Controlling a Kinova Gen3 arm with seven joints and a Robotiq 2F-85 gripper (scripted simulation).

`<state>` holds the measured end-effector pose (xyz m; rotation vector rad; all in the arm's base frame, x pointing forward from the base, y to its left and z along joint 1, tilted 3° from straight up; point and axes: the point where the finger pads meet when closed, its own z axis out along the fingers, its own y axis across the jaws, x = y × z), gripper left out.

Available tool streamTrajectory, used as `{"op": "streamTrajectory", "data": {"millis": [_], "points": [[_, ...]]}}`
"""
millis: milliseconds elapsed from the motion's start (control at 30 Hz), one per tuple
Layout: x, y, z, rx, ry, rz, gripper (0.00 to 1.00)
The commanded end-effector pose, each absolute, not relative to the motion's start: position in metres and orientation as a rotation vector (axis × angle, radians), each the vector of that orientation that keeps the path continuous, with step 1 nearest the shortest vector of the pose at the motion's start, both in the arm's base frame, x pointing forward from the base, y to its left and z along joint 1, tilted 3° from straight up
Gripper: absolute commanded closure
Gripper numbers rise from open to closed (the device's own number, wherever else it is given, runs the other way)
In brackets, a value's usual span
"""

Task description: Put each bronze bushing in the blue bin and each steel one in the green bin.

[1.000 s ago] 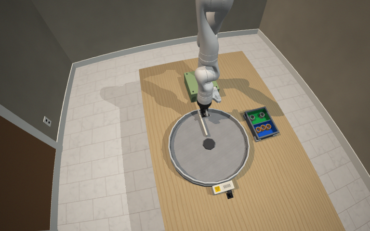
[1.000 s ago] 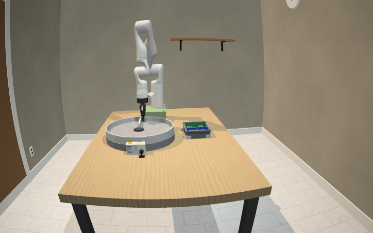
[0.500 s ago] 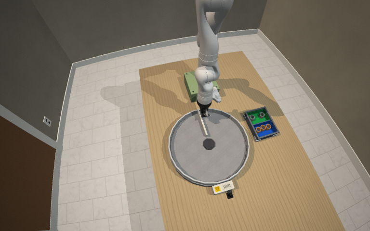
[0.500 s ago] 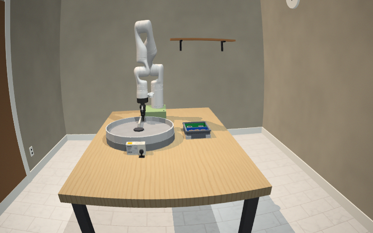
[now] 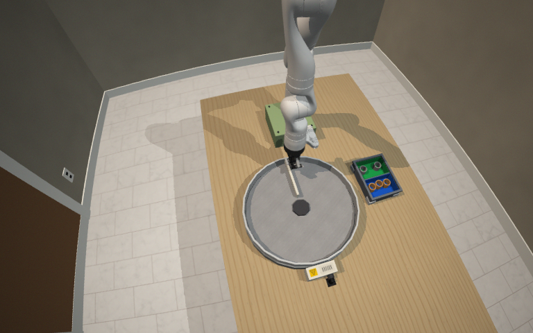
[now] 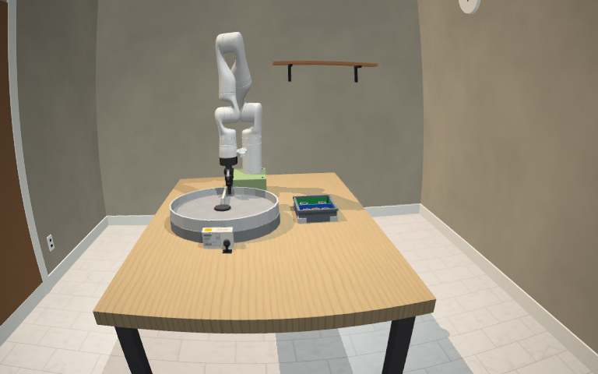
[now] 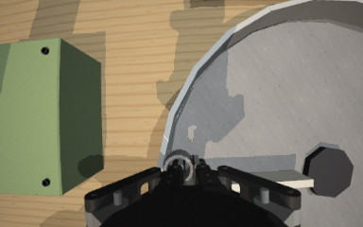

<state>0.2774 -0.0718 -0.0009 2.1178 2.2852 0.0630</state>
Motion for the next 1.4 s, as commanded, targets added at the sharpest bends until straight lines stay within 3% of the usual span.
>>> {"op": "streamTrajectory", "data": {"millis": [0, 1367], "points": [[0.2777, -0.0719, -0.0006, 2.117, 2.284, 0.064, 1.0], [0.2774, -0.0718, 0.0064, 2.117, 2.286, 0.063, 1.0]]}}
